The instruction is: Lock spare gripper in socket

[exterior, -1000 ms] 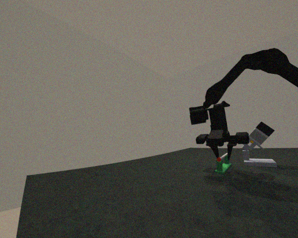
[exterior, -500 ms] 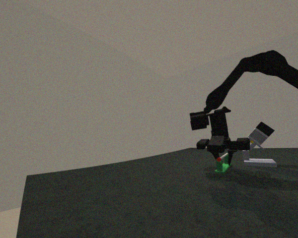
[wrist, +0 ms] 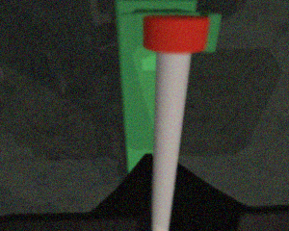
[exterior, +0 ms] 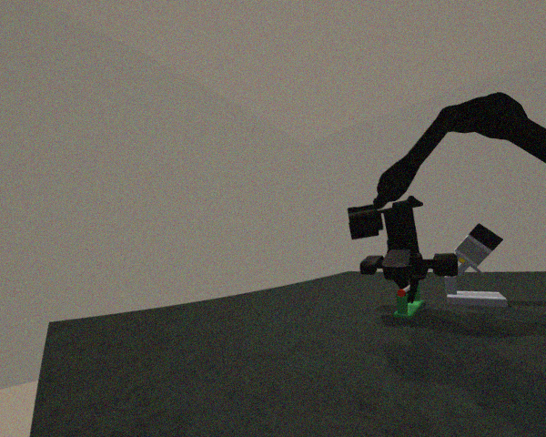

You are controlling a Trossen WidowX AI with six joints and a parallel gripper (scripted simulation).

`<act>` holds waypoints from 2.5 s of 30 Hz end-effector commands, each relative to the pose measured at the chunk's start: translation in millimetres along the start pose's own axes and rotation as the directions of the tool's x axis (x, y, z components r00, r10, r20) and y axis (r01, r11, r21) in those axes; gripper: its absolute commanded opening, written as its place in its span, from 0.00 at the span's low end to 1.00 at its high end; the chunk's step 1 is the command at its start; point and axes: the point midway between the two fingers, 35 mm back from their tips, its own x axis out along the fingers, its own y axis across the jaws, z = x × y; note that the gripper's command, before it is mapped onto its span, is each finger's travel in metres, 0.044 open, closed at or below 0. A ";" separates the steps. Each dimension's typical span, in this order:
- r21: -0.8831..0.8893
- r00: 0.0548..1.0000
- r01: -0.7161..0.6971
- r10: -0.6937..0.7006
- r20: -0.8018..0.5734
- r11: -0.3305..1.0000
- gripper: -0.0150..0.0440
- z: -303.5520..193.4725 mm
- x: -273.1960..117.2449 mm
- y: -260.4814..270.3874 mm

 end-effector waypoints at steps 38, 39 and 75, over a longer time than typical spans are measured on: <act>-0.016 1.000 0.003 -0.003 0.002 1.000 0.25 -15.8 -65.6 11.5; -0.017 1.000 0.003 -0.003 0.002 1.000 0.25 -15.8 -66.6 14.0; -0.074 1.000 0.006 -0.006 0.003 0.997 0.25 -21.5 -76.0 97.8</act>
